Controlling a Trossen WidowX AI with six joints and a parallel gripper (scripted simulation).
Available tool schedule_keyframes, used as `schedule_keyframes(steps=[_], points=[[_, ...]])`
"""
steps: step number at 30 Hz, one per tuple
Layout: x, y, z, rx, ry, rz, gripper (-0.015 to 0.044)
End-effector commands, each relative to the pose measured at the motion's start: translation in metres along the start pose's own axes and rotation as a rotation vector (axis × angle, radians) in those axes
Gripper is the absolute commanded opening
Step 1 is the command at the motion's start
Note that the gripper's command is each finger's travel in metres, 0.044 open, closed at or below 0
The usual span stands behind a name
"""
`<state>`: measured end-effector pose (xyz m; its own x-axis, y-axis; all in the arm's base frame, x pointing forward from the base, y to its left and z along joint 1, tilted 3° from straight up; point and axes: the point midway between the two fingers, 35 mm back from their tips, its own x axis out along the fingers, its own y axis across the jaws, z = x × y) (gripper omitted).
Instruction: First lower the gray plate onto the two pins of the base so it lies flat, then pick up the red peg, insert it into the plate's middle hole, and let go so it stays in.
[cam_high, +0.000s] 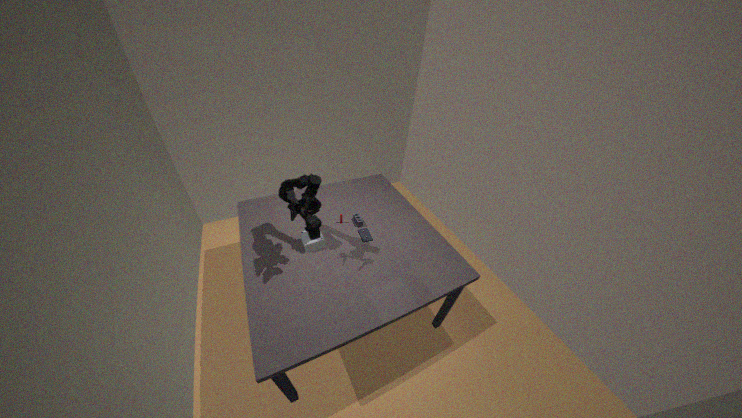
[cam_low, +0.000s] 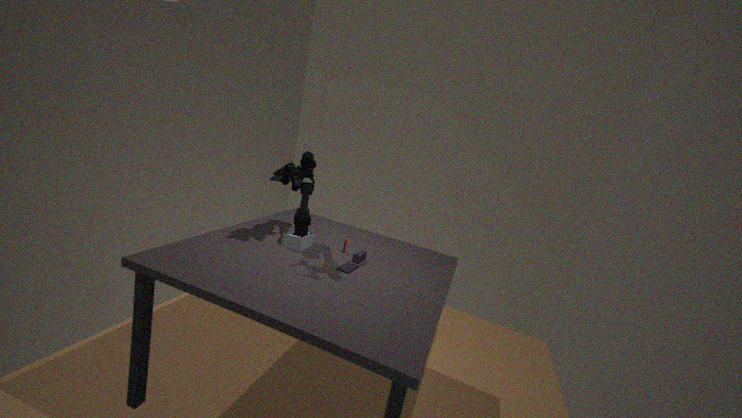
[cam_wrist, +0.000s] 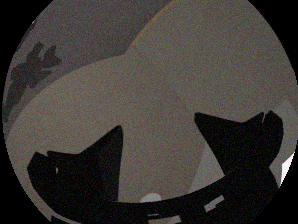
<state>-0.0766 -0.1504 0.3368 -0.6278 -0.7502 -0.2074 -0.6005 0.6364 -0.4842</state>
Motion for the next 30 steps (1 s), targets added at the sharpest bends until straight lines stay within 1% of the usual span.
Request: schedule_keyframes(steps=[1, 2, 3, 8, 14, 18, 22, 26, 30], points=[[0.000, 0.000, 0.000, 0.000, 0.000, 0.000, 0.0426], [0.000, -0.002, 0.001, -0.001, -0.008, -0.006, 0.0440], [0.001, -0.009, 0.006, -0.005, -0.031, -0.023, 0.0440], [-0.007, -0.067, 0.054, -0.048, -0.267, -0.171, 0.0440], [-0.044, -0.122, 0.125, -0.121, -0.571, -0.292, 0.0440], [-0.084, -0.142, 0.176, -0.186, -0.773, -0.325, 0.0440], [-0.134, -0.151, 0.223, -0.281, -0.955, -0.338, 0.0440], [-0.189, -0.145, 0.265, -0.394, -1.112, -0.322, 0.0440], [-0.244, -0.125, 0.302, -0.517, -1.239, -0.282, 0.0440]])
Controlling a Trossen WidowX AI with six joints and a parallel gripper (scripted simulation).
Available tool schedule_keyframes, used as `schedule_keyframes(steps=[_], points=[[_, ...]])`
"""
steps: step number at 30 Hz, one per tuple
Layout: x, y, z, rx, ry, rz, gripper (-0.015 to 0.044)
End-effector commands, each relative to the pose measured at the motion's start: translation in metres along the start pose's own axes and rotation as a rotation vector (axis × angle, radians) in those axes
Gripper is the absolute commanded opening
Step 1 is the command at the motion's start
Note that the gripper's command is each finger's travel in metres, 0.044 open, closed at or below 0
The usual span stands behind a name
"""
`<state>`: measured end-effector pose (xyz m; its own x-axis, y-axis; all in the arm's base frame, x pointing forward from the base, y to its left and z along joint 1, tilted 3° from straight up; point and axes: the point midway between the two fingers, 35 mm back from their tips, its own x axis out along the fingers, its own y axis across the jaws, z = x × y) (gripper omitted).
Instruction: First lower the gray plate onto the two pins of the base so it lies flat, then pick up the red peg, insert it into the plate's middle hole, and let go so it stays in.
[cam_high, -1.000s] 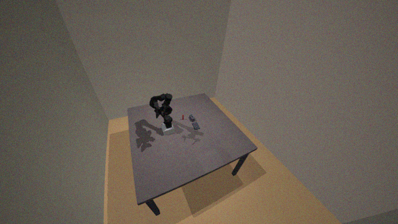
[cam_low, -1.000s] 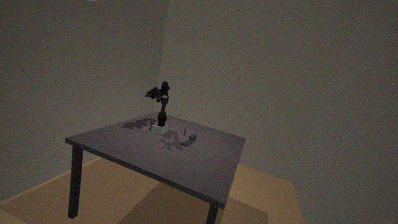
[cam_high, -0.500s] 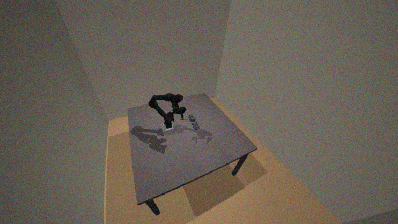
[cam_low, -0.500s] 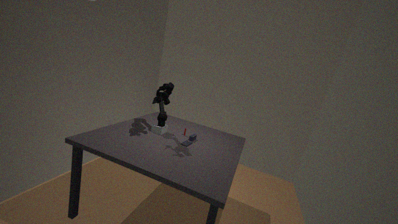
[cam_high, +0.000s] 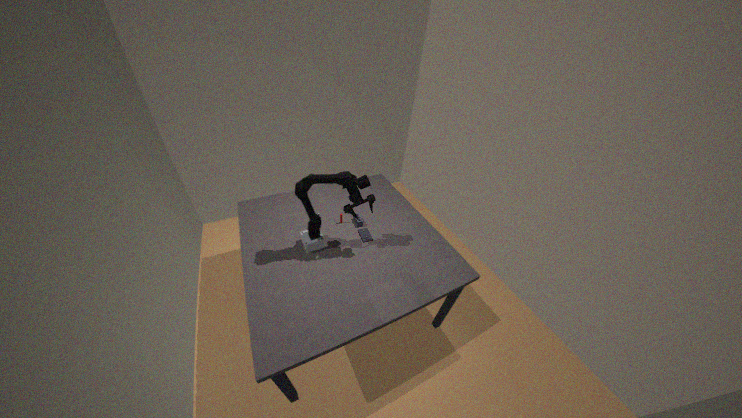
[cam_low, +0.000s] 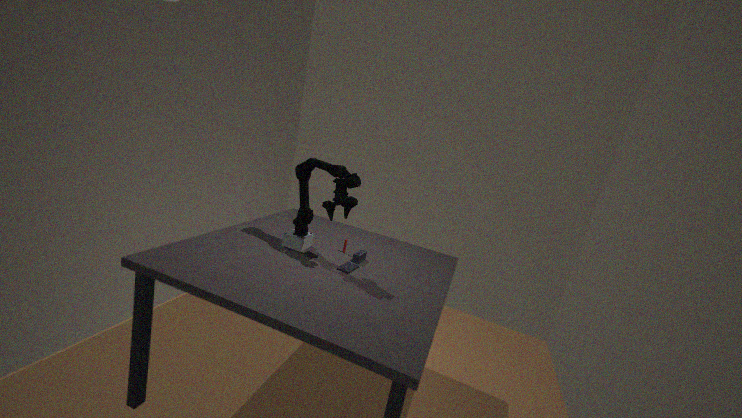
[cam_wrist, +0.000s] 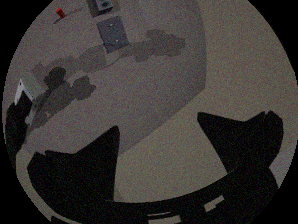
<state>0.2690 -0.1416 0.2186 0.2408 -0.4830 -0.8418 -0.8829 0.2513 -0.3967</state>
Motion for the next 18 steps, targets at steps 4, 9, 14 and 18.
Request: schedule_keyframes(steps=[4, 9, 14, 18], points=[[0.016, -0.004, 0.124, -0.118, -0.252, 0.145, 0.0440], [0.016, 0.013, 0.199, -0.190, -0.365, 0.266, 0.0440], [0.017, 0.034, 0.257, -0.252, -0.430, 0.381, 0.0440], [0.017, 0.035, 0.259, -0.255, -0.432, 0.386, 0.0440]])
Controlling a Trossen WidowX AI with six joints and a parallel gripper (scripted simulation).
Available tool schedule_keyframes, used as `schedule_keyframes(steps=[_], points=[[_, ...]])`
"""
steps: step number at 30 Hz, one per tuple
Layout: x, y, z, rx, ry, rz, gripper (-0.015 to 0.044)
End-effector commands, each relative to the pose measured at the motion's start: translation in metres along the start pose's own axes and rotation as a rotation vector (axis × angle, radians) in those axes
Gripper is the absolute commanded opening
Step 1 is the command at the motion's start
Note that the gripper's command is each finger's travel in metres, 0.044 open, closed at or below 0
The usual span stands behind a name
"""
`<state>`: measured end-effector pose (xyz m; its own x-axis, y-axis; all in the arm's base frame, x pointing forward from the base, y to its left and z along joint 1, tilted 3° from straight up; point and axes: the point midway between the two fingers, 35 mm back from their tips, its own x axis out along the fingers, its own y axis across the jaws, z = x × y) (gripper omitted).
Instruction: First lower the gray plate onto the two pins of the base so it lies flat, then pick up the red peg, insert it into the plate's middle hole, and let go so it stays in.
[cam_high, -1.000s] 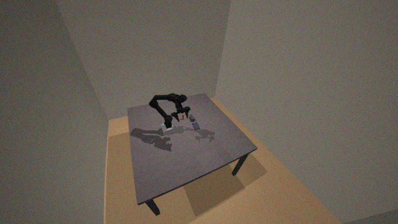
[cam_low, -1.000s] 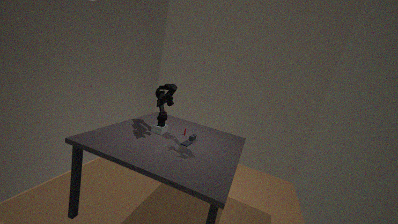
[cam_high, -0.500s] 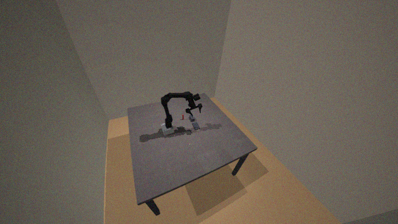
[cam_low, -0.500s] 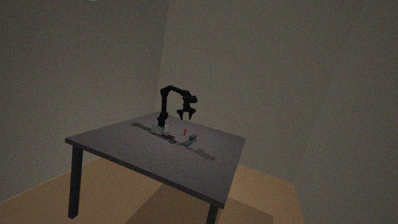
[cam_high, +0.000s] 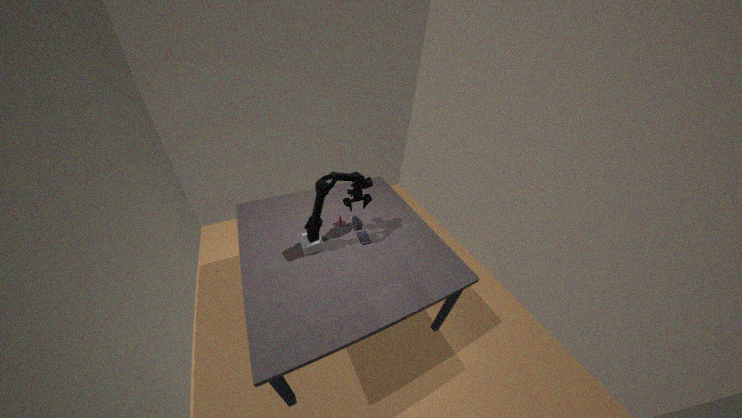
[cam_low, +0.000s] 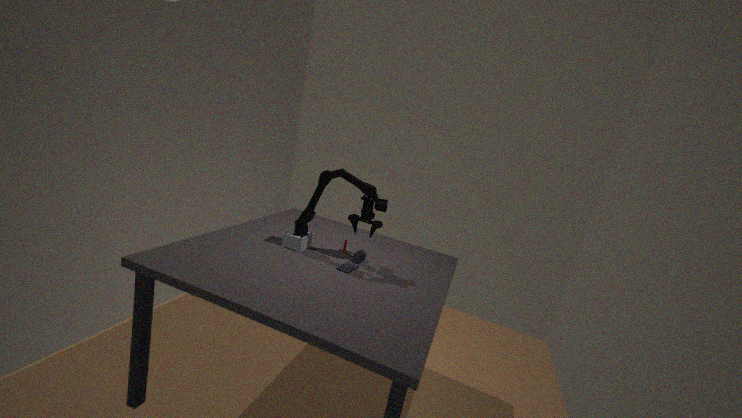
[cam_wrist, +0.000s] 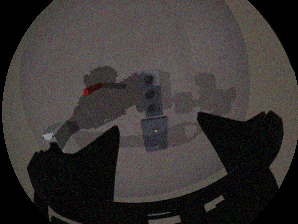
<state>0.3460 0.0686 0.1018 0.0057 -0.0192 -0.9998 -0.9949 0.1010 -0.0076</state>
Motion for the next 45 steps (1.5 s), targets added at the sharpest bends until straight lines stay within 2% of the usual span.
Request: schedule_keyframes(steps=[1, 3, 6, 8, 45], points=[[0.006, 0.000, 0.008, 0.005, -0.014, 0.027, 0.0440], [0.017, -0.001, 0.008, 0.005, -0.014, 0.027, 0.0440], [0.060, -0.001, 0.008, 0.005, -0.014, 0.027, 0.0440], [0.071, 0.000, 0.008, 0.005, -0.014, 0.027, 0.0440], [0.119, -0.003, 0.007, 0.006, -0.014, 0.027, 0.0440]])
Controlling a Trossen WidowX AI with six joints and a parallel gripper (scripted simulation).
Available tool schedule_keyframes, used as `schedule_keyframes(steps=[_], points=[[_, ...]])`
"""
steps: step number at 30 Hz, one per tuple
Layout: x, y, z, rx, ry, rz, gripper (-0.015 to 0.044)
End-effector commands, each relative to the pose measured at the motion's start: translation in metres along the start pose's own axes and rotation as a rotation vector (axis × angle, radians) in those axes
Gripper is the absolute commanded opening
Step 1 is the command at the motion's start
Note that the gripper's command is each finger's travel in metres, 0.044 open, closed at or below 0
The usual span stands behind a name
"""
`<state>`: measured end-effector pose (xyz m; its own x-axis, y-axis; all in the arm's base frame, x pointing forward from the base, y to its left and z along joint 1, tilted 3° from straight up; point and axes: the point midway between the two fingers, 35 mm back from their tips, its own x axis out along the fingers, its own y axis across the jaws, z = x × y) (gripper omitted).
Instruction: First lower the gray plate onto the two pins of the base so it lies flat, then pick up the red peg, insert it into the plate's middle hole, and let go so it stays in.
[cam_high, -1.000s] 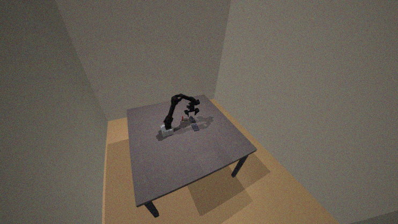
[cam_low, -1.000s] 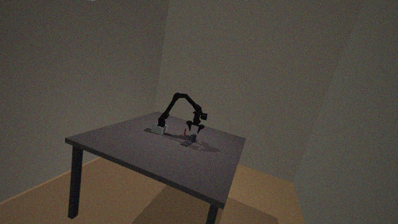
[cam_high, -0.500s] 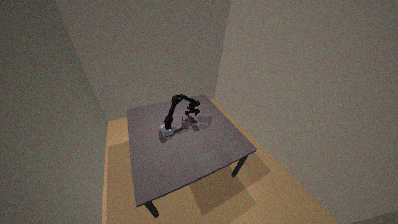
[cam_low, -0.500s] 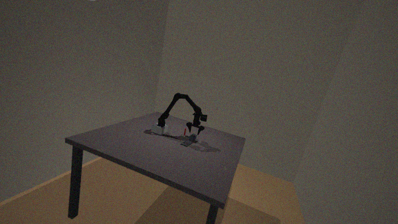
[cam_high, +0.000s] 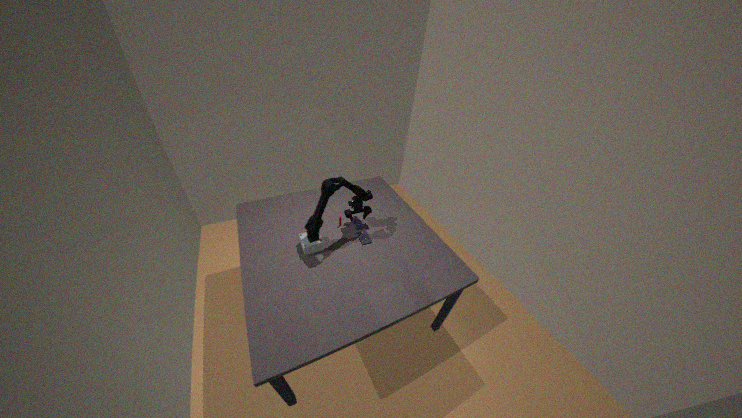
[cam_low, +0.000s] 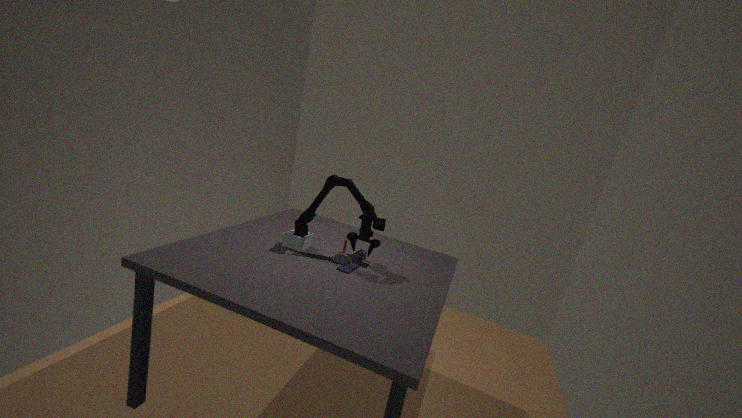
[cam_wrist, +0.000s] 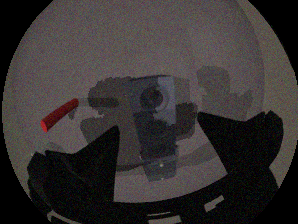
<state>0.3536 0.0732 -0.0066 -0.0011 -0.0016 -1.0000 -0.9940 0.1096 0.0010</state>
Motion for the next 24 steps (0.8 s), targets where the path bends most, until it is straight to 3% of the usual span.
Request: schedule_keyframes(steps=[1, 19, 24], points=[[0.013, 0.003, -0.001, -0.003, 0.003, 0.018, 0.0440], [0.036, 0.005, -0.001, -0.003, 0.003, 0.018, 0.0440], [0.036, 0.005, -0.001, -0.003, 0.003, 0.018, 0.0309]])
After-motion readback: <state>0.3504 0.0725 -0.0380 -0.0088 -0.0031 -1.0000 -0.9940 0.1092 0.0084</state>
